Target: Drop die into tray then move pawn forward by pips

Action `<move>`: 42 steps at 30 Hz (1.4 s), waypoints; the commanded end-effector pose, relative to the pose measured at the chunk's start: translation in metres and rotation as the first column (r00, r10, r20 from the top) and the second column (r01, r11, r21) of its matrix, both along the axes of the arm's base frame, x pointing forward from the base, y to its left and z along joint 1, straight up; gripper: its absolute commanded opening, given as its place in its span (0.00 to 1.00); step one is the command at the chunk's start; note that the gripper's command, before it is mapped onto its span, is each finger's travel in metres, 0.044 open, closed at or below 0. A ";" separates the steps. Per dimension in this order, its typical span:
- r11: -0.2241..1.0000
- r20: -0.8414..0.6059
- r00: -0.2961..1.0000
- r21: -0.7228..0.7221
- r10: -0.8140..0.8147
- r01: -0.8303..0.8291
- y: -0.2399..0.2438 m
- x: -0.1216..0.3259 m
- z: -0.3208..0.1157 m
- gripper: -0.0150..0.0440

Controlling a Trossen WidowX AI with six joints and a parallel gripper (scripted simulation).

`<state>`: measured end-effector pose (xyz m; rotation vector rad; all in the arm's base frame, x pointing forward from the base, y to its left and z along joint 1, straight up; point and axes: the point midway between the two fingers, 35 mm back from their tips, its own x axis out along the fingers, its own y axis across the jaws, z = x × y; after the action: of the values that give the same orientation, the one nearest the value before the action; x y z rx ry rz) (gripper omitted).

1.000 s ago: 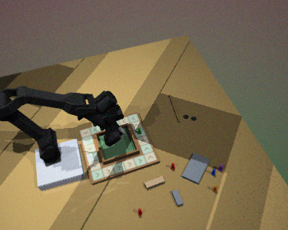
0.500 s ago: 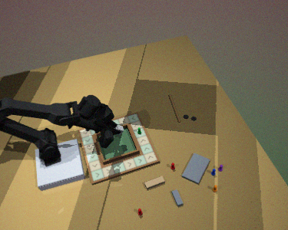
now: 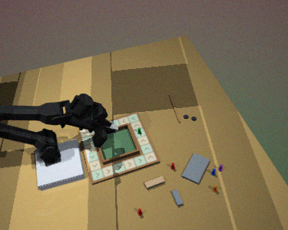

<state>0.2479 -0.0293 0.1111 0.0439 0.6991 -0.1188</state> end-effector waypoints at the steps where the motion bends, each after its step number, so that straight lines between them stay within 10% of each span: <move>1: 1.000 -0.001 1.000 0.000 0.000 0.000 0.000 0.000 0.000 0.25; 5: 1.000 -0.001 1.000 0.000 0.000 0.000 0.000 0.000 0.000 0.25; 22: 1.000 0.000 1.000 -0.006 0.003 -0.003 0.000 -0.001 0.040 1.00; 42: 0.996 -0.739 0.673 0.087 0.039 0.038 -0.003 0.022 -0.005 1.00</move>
<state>0.2686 -0.0323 0.1112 0.0837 1.4496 -0.1065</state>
